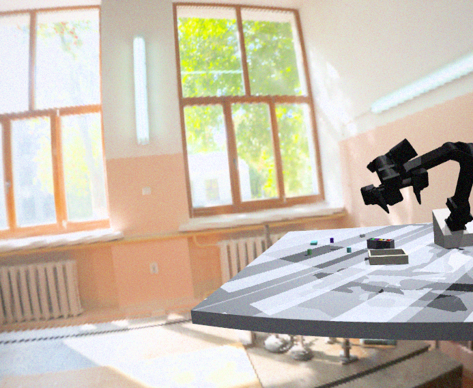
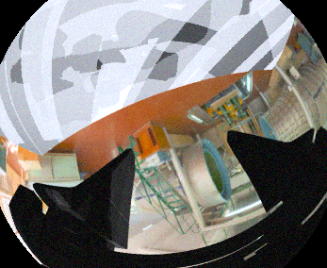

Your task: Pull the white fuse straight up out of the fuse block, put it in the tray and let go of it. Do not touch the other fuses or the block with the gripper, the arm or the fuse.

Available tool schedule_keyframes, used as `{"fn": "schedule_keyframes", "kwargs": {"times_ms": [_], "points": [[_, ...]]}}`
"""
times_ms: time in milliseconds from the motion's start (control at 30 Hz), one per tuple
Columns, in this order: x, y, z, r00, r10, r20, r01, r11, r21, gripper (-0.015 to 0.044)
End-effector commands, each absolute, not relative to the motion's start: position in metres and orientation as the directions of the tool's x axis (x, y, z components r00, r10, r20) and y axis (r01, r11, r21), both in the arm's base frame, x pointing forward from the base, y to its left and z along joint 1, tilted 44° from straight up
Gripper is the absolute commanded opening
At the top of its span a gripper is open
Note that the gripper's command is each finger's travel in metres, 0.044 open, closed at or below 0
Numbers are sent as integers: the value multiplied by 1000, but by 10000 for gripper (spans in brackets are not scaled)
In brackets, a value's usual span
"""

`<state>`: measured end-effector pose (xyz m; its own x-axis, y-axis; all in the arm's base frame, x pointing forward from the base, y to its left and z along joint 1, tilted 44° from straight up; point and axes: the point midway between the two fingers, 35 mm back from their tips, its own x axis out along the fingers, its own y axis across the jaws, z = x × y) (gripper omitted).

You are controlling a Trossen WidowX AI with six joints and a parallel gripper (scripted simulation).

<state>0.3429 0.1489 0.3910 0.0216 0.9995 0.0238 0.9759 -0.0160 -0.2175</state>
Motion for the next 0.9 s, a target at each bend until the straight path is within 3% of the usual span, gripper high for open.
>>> {"fn": "schedule_keyframes", "kwargs": {"times_ms": [0,133,267,400,633,867], "points": [[345,148,390,27,999,27,972,-20,-233,374],[383,128,370,146,987,69,848,-88,-523,269],[425,98,333,310,948,69,581,-132,-803,164],[450,72,297,429,903,27,325,-126,-937,68],[472,31,232,572,814,-103,-104,-52,-993,68],[469,-9,158,630,719,-295,-509,94,-856,68]]}}
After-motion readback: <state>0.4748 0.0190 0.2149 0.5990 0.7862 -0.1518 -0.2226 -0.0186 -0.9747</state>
